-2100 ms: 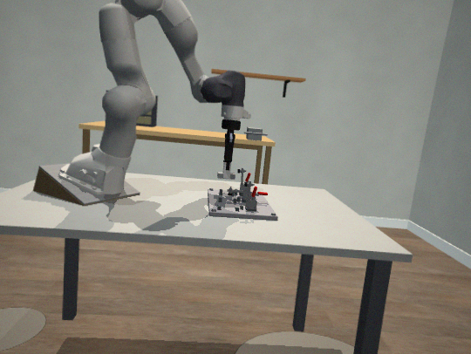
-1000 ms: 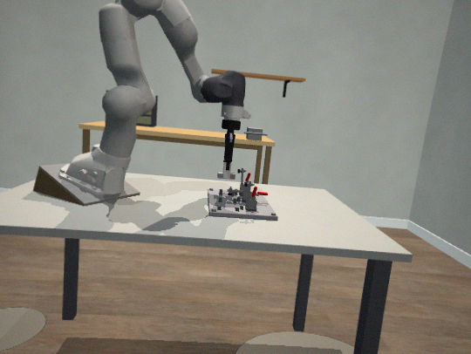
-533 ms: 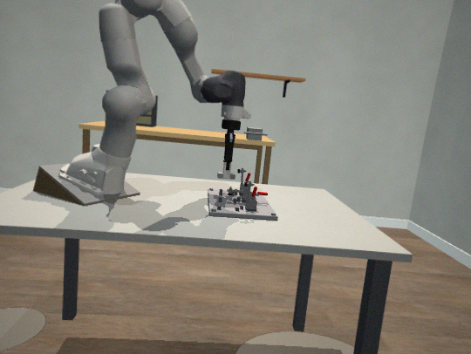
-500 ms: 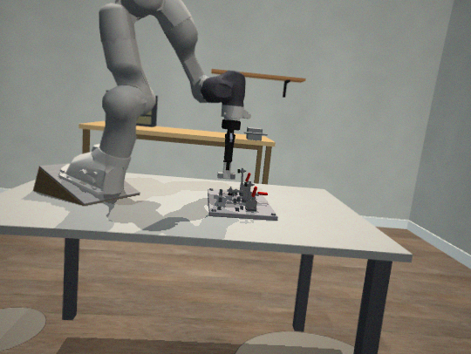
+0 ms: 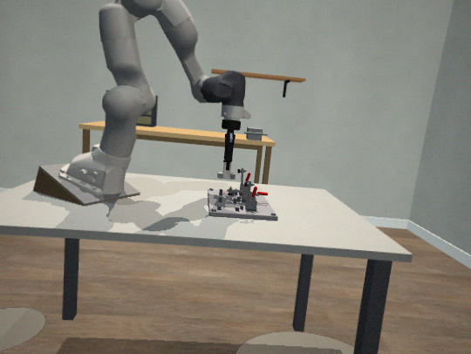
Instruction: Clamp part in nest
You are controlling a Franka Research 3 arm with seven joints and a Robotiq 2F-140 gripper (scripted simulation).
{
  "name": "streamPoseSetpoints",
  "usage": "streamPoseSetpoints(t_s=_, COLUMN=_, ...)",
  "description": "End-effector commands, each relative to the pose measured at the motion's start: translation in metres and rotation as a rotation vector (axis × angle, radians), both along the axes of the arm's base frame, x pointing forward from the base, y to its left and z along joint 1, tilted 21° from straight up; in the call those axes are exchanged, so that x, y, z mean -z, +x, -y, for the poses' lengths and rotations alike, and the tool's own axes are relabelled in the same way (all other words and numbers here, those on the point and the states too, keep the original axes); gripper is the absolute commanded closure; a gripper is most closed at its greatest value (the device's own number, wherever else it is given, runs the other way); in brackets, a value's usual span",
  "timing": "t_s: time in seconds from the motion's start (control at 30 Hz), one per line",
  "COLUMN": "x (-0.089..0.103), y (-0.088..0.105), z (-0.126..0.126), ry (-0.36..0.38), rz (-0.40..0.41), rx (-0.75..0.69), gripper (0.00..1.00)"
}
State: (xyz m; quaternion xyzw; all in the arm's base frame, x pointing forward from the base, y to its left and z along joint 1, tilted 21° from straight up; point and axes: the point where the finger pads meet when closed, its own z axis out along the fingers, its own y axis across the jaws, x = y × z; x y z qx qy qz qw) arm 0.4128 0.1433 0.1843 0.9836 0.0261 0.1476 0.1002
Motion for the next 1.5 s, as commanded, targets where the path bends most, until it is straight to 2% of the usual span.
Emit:
streamPoseSetpoints(t_s=0.0, x=-0.001, y=0.001, z=0.000, ry=0.000, rz=0.004, rx=0.001, gripper=1.00)
streamPoseSetpoints(t_s=0.53, x=0.004, y=0.004, z=0.001, ry=0.000, rz=0.004, rx=0.001, gripper=1.00)
streamPoseSetpoints(t_s=1.47, x=0.040, y=0.018, z=0.009, ry=0.000, rz=0.004, rx=0.001, gripper=1.00)
